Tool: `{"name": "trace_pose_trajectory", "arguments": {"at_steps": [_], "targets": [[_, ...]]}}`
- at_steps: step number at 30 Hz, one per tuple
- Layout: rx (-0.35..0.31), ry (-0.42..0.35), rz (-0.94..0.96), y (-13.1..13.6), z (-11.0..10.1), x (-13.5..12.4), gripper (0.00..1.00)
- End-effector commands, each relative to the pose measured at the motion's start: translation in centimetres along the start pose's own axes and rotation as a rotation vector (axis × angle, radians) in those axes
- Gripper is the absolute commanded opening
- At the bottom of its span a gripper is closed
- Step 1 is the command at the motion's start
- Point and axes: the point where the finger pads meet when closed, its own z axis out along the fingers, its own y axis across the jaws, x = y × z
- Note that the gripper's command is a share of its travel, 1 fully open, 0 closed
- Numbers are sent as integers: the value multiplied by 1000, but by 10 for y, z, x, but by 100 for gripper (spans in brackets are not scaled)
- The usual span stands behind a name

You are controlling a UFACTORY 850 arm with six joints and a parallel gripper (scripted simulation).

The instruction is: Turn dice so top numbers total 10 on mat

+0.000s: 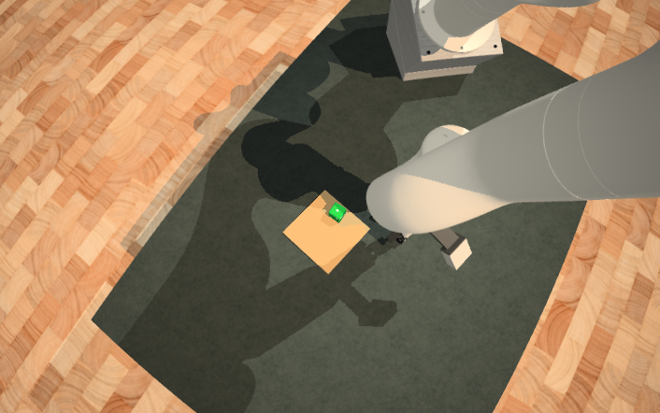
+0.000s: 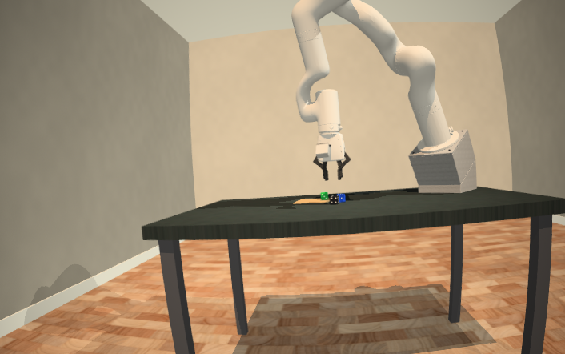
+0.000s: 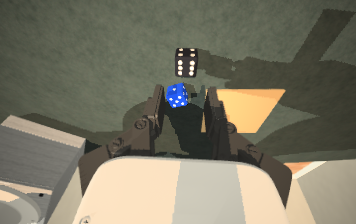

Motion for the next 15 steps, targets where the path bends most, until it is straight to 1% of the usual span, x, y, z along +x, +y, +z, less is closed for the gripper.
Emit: {"name": "trace_pose_trajectory", "arguments": {"at_steps": [1, 6, 15], "targets": [[-1, 0, 0, 0, 1, 0, 47], [-1, 0, 0, 0, 3, 0, 47], [-1, 0, 0, 0, 14, 0, 47]]}}
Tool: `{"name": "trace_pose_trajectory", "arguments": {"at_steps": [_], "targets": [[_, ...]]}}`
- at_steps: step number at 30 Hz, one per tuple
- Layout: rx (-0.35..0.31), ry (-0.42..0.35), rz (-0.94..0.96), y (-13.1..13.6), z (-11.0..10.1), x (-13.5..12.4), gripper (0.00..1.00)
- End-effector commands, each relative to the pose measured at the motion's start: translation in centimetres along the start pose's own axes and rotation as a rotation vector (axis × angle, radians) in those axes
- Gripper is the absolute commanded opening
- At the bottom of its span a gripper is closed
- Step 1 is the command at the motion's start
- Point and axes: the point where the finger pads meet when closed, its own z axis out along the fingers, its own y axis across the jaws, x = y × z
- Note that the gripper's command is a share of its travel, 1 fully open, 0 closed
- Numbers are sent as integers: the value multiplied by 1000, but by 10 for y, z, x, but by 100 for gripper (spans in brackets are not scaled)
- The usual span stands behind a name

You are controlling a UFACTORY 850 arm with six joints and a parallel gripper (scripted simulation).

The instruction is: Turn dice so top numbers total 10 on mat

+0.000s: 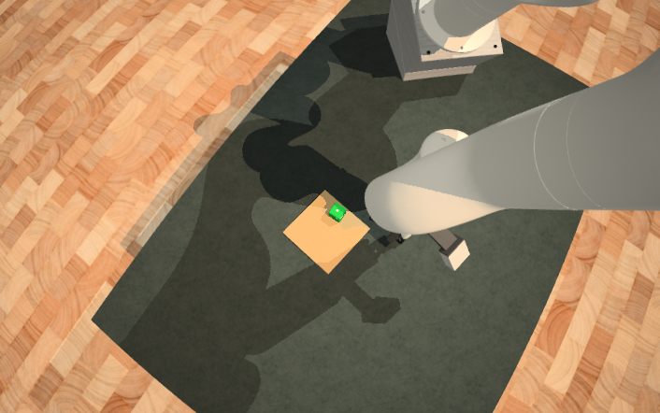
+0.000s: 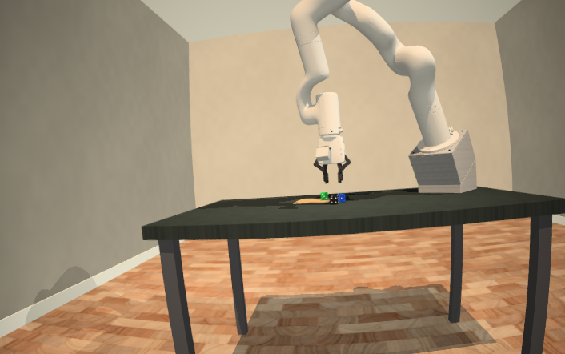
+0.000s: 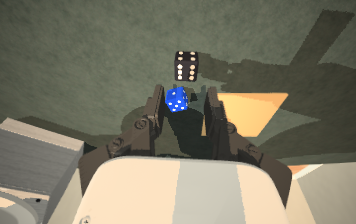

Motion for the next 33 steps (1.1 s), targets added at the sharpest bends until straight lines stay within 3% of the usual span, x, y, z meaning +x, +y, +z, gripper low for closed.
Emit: {"name": "trace_pose_trajectory", "arguments": {"at_steps": [1, 33], "targets": [[-1, 0, 0, 0, 4, 0, 47], [-1, 0, 0, 0, 40, 0, 47]]}}
